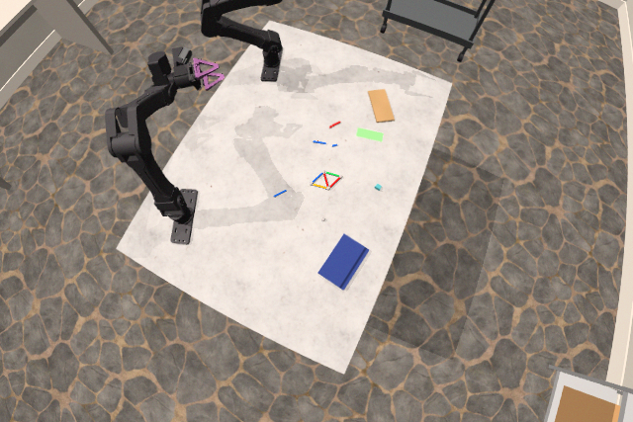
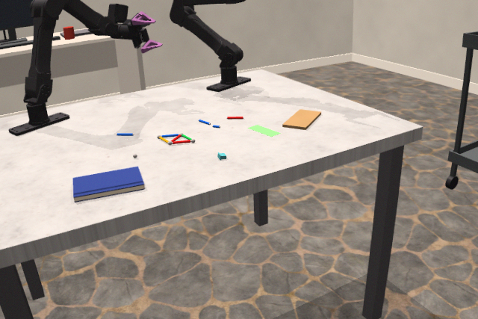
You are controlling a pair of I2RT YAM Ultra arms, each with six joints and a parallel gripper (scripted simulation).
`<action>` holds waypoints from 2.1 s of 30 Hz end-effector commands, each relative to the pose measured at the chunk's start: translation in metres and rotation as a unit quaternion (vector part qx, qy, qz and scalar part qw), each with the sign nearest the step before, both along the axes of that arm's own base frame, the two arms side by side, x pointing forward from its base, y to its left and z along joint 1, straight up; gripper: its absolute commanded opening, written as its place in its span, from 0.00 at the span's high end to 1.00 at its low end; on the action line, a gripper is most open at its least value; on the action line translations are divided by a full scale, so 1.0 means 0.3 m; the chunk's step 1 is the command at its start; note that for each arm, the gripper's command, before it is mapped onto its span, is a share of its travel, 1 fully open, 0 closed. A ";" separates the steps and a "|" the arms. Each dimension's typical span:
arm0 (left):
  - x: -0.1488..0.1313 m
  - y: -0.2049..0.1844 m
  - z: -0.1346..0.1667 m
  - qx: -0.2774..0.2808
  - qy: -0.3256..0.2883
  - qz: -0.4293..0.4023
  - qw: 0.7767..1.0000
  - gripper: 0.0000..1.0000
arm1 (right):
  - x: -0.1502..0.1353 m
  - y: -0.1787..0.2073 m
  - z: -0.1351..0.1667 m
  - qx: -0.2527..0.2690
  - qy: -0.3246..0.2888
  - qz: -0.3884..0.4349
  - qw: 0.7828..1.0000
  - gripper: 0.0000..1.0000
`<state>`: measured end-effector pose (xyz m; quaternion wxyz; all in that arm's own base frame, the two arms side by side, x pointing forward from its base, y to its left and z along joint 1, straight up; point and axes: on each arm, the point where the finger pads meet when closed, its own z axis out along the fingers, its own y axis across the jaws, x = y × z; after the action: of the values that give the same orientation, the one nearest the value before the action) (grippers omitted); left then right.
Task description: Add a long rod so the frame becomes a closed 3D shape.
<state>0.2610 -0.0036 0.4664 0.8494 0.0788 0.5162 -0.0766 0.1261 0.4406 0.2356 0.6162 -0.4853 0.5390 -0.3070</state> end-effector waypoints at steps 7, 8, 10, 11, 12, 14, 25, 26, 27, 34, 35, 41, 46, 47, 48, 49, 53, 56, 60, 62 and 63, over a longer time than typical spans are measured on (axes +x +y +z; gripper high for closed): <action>-0.004 -0.001 0.009 0.001 -0.004 0.000 1.000 0.00 | 0.000 -0.001 0.016 0.008 0.001 0.000 1.000 0.00; -0.004 -0.001 0.009 0.001 -0.004 0.000 1.000 0.00 | 0.000 -0.001 0.016 0.008 0.001 0.000 1.000 0.00; -0.004 -0.001 0.009 0.001 -0.004 0.000 1.000 0.00 | 0.000 -0.001 0.016 0.008 0.001 0.000 1.000 0.00; -0.004 -0.001 0.009 0.001 -0.004 0.000 1.000 0.00 | 0.000 -0.001 0.016 0.008 0.001 0.000 1.000 0.00; -0.004 -0.001 0.009 0.001 -0.004 0.000 1.000 0.00 | 0.000 -0.001 0.016 0.008 0.001 0.000 1.000 0.00; -0.004 -0.001 0.009 0.001 -0.004 0.000 1.000 0.00 | 0.000 -0.001 0.016 0.008 0.001 0.000 1.000 0.00; 0.035 -0.023 -0.135 0.027 0.074 0.015 0.997 0.00 | 0.041 -0.040 -0.036 0.023 0.035 -0.004 0.999 0.00; 0.038 -0.034 -0.165 0.035 0.090 0.016 0.995 0.00 | 0.055 -0.052 -0.049 0.030 0.047 -0.006 0.998 0.00; 0.040 -0.050 -0.195 0.043 0.106 0.016 0.993 0.00 | 0.074 -0.067 -0.062 0.040 0.062 -0.009 0.997 0.00; 0.033 -0.130 -0.289 0.075 0.158 0.006 0.985 0.00 | 0.227 -0.170 -0.114 0.106 0.147 -0.037 0.983 0.00; 0.032 -0.150 -0.307 0.080 0.167 -0.001 0.983 0.00 | 0.250 -0.182 -0.125 0.117 0.164 -0.038 0.979 0.00; 0.042 -0.271 -0.416 0.111 0.228 -0.036 0.967 0.00 | 0.456 -0.332 -0.185 0.176 0.247 -0.079 0.950 0.00; 0.045 -0.376 -0.534 0.135 0.291 -0.064 0.945 0.00 | 0.611 -0.440 -0.227 0.225 0.312 -0.107 0.917 0.00; 0.045 -0.402 -0.563 0.140 0.306 -0.071 0.939 0.00 | 0.643 -0.463 -0.261 0.227 0.329 -0.117 0.909 0.00; 0.047 -0.428 -0.595 0.148 0.322 -0.077 0.932 0.00 | 0.673 -0.486 -0.273 0.236 0.343 -0.122 0.901 0.00; 0.048 -0.461 -0.629 0.156 0.339 -0.086 0.924 0.00 | 0.705 -0.512 -0.284 0.245 0.357 -0.130 0.892 0.00; 0.049 -0.533 -0.705 0.173 0.377 -0.107 0.904 0.00 | 0.767 -0.563 -0.312 0.264 0.389 -0.142 0.871 0.00; 0.045 -0.653 -0.819 0.203 0.430 -0.145 0.867 0.00 | 0.868 -0.650 -0.345 0.292 0.425 -0.169 0.840 0.00; 0.045 -0.770 -0.949 0.238 0.487 -0.174 0.822 0.00 | 0.992 -0.764 -0.378 0.323 0.455 -0.205 0.804 0.00; 0.045 -0.819 -1.008 0.253 0.512 -0.186 0.800 0.00 | 1.045 -0.811 -0.391 0.336 0.467 -0.218 0.788 0.00; 0.046 -0.839 -1.034 0.259 0.522 -0.189 0.790 0.00 | 1.068 -0.831 -0.397 0.342 0.471 -0.225 0.781 0.00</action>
<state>0.2698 -0.2343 0.1552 0.3926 0.3389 0.8471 -0.1157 0.4400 0.1889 0.1291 0.3821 -0.1895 0.9044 -0.0142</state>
